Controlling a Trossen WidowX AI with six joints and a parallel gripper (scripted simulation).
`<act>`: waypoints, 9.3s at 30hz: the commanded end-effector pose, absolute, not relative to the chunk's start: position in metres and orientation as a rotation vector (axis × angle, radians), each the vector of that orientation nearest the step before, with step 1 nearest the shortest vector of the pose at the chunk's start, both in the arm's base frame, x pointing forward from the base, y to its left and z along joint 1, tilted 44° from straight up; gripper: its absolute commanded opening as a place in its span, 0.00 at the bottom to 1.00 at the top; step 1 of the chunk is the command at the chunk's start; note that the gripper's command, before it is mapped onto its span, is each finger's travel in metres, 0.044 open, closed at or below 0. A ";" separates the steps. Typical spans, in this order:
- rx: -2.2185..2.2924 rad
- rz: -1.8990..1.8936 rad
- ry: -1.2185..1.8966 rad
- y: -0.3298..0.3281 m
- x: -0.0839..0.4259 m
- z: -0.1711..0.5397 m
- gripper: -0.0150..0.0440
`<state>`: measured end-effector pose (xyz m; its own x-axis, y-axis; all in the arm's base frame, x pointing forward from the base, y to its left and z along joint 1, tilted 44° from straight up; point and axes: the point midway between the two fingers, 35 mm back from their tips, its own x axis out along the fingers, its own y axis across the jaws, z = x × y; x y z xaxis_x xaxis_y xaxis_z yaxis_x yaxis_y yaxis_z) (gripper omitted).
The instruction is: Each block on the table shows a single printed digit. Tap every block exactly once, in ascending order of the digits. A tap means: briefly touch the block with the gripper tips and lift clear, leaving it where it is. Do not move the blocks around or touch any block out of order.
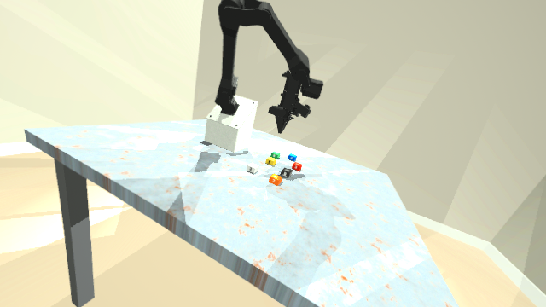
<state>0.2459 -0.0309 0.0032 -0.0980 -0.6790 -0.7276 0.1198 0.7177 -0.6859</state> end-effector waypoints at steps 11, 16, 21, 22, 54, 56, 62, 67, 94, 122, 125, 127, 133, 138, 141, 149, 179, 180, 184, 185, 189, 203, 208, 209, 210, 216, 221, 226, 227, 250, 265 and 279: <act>-0.487 -0.709 1.529 -0.093 0.229 -0.049 0.29; -0.487 -0.709 1.529 -0.093 0.229 -0.050 0.29; -0.487 -0.708 1.529 -0.098 0.228 -0.055 0.29; -0.487 -0.708 1.529 -0.099 0.228 -0.056 0.29; -0.482 -0.702 1.529 -0.053 0.237 -0.010 0.29; -0.484 -0.705 1.529 -0.039 0.237 0.007 0.29; -0.485 -0.706 1.529 -0.037 0.237 0.009 0.29; -0.476 -0.694 1.530 -0.063 0.266 0.033 0.29; -0.491 -0.714 1.523 -0.200 0.297 0.043 0.29; -0.490 -0.717 1.522 -0.206 0.296 0.038 0.29; -0.491 -0.714 1.523 -0.199 0.297 0.044 0.29; -0.491 -0.714 1.523 -0.199 0.297 0.044 0.29; -0.486 -0.710 1.524 -0.160 0.304 0.084 0.29; -0.488 -0.712 1.524 -0.144 0.304 0.102 0.29; -0.488 -0.712 1.524 -0.144 0.304 0.102 0.29; -0.461 -0.670 1.529 -0.053 0.295 0.024 0.29; -0.484 -0.706 1.528 -0.040 0.227 -0.106 0.29; -0.484 -0.706 1.528 -0.041 0.227 -0.107 0.29; -0.484 -0.706 1.528 -0.046 0.227 -0.112 0.29; -0.484 -0.706 1.528 -0.047 0.227 -0.113 0.29; -0.484 -0.706 1.528 -0.051 0.226 -0.118 0.29; -0.481 -0.706 1.527 -0.043 0.228 -0.108 0.29; -0.484 -0.706 1.528 -0.037 0.228 -0.102 0.29; -0.483 -0.705 1.528 -0.035 0.228 -0.100 0.29; -0.482 -0.704 1.528 -0.029 0.230 -0.095 0.29; -0.481 -0.703 1.529 0.019 0.235 -0.043 0.29; -0.481 -0.703 1.529 0.019 0.235 -0.043 0.29; -0.453 -0.695 1.536 -0.001 0.261 -0.024 0.29; -0.446 -0.694 1.537 -0.012 0.271 -0.015 0.29; -0.488 -0.712 1.524 -0.149 0.305 -0.005 0.29; -0.489 -0.712 1.524 -0.162 0.304 -0.018 0.29; -0.489 -0.713 1.524 -0.170 0.302 -0.027 0.29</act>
